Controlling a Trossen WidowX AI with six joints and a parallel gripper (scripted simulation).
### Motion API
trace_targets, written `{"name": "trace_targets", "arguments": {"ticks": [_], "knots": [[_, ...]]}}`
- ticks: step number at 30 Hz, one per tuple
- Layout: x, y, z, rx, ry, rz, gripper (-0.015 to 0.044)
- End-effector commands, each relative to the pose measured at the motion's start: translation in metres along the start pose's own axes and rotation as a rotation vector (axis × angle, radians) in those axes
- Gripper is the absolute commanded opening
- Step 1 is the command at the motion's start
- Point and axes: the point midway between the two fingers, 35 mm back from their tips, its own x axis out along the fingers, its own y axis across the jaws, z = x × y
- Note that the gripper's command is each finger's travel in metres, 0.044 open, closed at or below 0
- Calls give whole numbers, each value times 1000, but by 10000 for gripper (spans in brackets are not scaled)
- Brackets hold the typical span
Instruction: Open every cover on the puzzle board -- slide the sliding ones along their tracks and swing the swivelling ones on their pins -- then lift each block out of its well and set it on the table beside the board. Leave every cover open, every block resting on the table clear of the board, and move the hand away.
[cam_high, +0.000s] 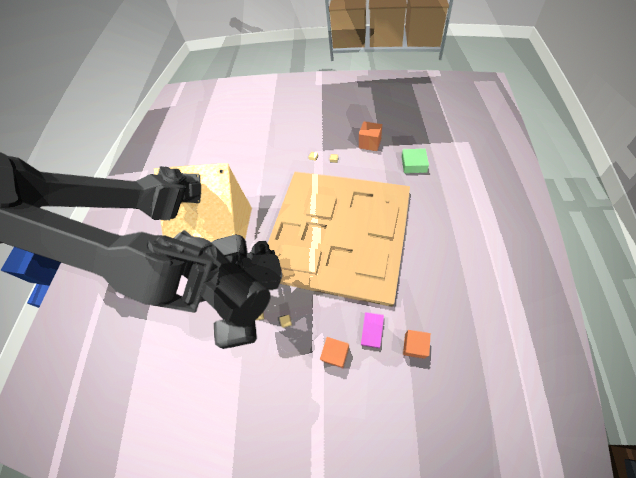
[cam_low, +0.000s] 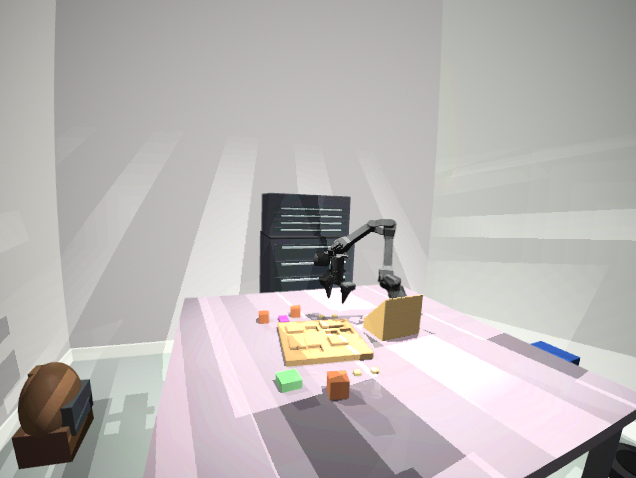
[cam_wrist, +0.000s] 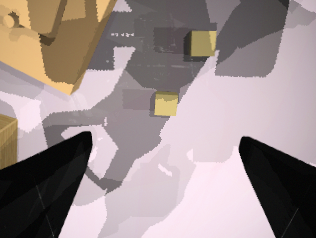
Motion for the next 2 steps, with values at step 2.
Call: {"name": "trace_targets", "arguments": {"ticks": [2], "knots": [[-2,-4,-3,47,9,-16,440]]}}
